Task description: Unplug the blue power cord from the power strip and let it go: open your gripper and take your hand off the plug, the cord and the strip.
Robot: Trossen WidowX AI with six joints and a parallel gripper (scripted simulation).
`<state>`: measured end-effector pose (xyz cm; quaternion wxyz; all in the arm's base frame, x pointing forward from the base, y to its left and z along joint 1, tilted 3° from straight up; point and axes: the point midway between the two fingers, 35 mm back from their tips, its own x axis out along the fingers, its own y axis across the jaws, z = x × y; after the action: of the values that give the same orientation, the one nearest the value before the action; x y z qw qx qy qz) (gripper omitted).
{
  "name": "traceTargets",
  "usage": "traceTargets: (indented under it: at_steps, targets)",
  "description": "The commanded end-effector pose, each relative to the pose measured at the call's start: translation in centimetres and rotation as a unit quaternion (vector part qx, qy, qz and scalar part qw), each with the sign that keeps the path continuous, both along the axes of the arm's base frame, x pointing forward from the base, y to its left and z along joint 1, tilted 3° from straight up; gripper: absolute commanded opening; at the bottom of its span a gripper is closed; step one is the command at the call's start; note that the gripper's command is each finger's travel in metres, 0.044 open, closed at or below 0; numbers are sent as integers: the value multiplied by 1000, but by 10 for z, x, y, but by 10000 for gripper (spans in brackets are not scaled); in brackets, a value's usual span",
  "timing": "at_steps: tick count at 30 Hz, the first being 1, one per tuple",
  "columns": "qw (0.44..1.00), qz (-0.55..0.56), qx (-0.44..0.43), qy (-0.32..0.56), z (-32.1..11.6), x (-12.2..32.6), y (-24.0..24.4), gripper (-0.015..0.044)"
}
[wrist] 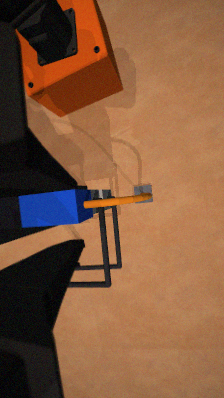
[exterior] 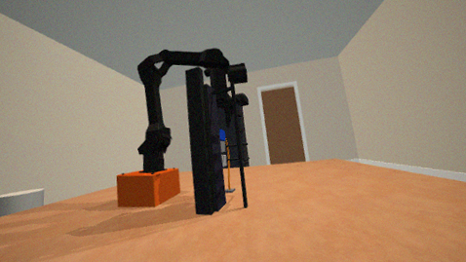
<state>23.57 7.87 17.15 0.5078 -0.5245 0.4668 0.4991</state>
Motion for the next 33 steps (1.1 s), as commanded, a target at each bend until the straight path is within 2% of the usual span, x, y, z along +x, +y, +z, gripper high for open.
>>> traceTargets:
  at_steps: [1, 27, 31, 33]
  targets:
    - [1000, 2, 1, 1, -1, -3, -8, 160]
    - [1000, 2, 1, 1, -13, -4, -17, 160]
    - [1000, -1, -1, -1, -10, -2, -18, 55]
    - [1000, -1, -1, -1, -10, -2, -18, 42]
